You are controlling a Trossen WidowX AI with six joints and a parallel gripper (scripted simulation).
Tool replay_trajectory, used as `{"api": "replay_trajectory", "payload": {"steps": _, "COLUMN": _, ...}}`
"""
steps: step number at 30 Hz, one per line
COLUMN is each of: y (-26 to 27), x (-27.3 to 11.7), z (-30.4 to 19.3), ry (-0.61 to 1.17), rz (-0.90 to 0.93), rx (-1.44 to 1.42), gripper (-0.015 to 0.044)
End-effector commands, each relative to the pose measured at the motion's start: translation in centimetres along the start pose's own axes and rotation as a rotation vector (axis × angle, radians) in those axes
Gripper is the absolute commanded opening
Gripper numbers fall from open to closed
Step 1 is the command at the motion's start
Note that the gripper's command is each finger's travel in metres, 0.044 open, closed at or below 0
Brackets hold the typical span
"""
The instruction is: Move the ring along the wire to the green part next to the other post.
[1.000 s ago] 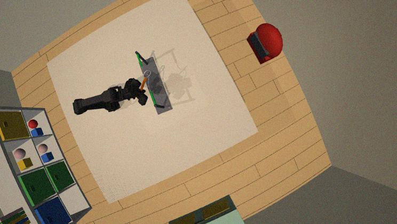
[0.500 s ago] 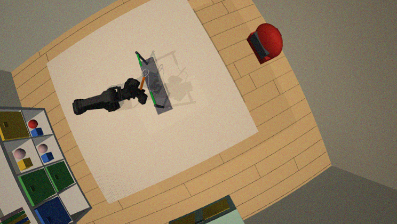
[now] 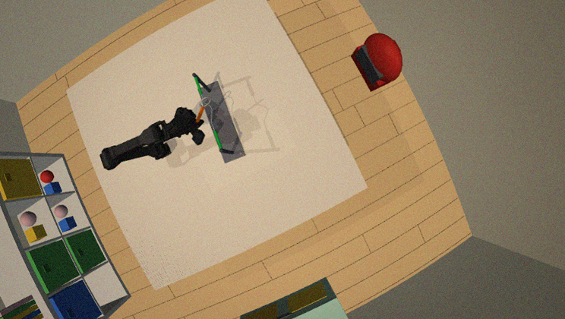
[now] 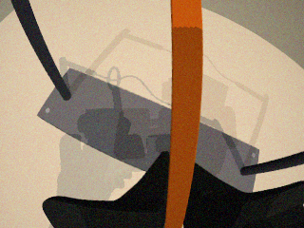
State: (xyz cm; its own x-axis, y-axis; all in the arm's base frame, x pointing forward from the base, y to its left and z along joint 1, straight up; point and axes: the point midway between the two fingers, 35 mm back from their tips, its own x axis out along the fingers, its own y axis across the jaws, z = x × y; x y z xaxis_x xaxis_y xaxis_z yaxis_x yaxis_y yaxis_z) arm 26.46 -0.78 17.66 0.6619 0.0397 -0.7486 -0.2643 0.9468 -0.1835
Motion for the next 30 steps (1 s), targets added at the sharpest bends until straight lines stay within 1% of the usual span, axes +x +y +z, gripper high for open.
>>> {"api": "replay_trajectory", "payload": {"steps": 1, "y": 1.1, "x": 0.8, "z": -0.1, "ry": -0.053, "rz": -0.008, "rx": 0.065, "gripper": -0.0150}}
{"api": "replay_trajectory", "payload": {"steps": 16, "y": 5.2, "x": 4.4, "z": 1.8, "ry": -0.339, "rz": -0.061, "rx": 0.296, "gripper": -0.0150}}
{"api": "replay_trajectory", "payload": {"steps": 30, "y": 7.2, "x": 4.7, "z": 2.7, "ry": -0.368, "rz": -0.063, "rx": 0.353, "gripper": -0.0150}}
